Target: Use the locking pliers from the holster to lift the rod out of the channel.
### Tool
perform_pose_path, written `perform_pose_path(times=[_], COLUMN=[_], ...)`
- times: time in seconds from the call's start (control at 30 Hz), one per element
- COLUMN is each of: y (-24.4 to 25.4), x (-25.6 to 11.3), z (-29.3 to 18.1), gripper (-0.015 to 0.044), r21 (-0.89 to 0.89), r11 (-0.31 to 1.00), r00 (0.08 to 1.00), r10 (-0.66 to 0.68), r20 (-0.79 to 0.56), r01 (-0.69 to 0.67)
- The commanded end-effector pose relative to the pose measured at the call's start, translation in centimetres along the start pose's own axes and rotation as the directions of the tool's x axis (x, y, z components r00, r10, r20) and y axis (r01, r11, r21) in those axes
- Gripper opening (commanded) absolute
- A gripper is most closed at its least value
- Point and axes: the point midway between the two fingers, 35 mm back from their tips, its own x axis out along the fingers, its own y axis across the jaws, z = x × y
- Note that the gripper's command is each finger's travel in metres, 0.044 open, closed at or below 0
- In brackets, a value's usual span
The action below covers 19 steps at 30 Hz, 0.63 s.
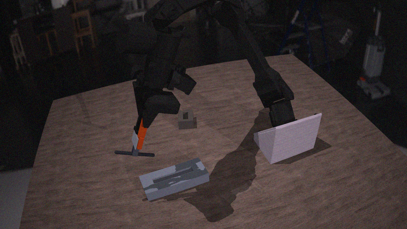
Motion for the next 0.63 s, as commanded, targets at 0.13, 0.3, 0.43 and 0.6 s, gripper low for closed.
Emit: perform_pose_path(times=[0.13, 0.3, 0.43, 0.6], y=[0.09, 0.09, 0.09, 0.09], x=[-0.36, -0.36, -0.36, -0.36], z=[-0.18, -0.18, -0.18, -0.18], gripper=[0.0103, 0.0103, 0.0103, 0.0103], r21=[-0.001, -0.001, -0.001, -0.001], r11=[1.0, 1.0, 1.0, 1.0], r00=[1.0, 1.0, 1.0, 1.0], r10=[0.004, 0.004, 0.004, 0.004], r20=[-0.015, -0.015, -0.015, -0.015], r01=[-0.004, -0.004, -0.004, -0.004])
